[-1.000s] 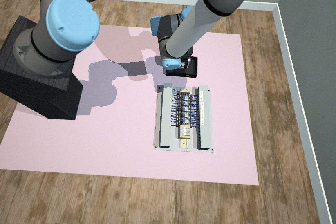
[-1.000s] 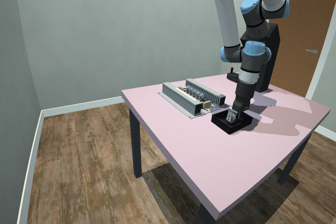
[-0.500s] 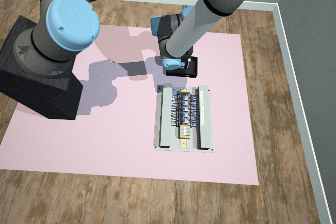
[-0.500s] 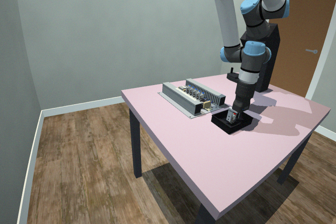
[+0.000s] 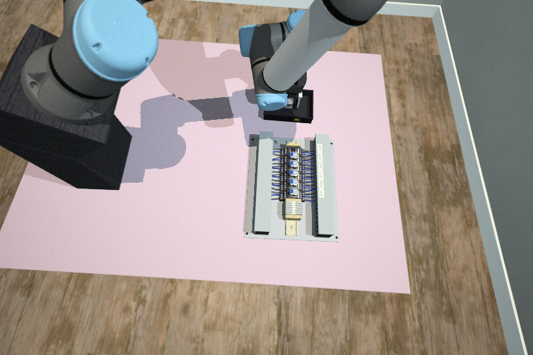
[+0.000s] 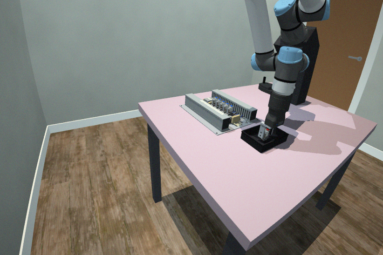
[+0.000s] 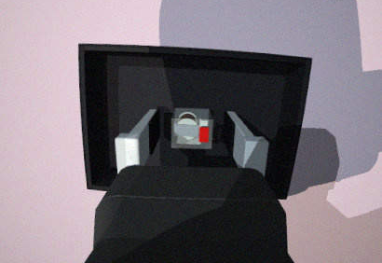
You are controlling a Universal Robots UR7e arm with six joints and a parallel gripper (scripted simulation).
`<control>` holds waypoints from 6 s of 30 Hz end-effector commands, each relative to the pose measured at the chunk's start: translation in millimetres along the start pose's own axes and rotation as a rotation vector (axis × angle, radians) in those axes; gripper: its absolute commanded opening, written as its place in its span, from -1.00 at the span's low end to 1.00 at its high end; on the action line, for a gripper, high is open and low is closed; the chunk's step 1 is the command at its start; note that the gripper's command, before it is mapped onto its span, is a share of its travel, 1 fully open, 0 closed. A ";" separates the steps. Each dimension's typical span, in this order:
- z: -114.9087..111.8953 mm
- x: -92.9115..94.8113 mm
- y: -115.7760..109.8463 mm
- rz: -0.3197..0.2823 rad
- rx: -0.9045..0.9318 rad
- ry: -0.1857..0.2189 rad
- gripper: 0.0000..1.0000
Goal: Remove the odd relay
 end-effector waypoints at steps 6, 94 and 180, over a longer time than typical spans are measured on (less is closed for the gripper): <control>-0.4 -2.0 -0.3 -0.001 0.000 0.001 0.97; -0.3 -31.9 -0.3 -0.001 0.000 0.001 0.97; -0.2 -113.9 -0.3 -0.001 0.000 0.001 0.97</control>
Point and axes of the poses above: the point where the finger pads meet when closed, its own x axis out along the fingers, its own z axis across the jaws, y = z × x, the point moved 6 cm from there along -x, back along the fingers, and after that the axes turned 1 degree about -x, right-handed, at the moved point
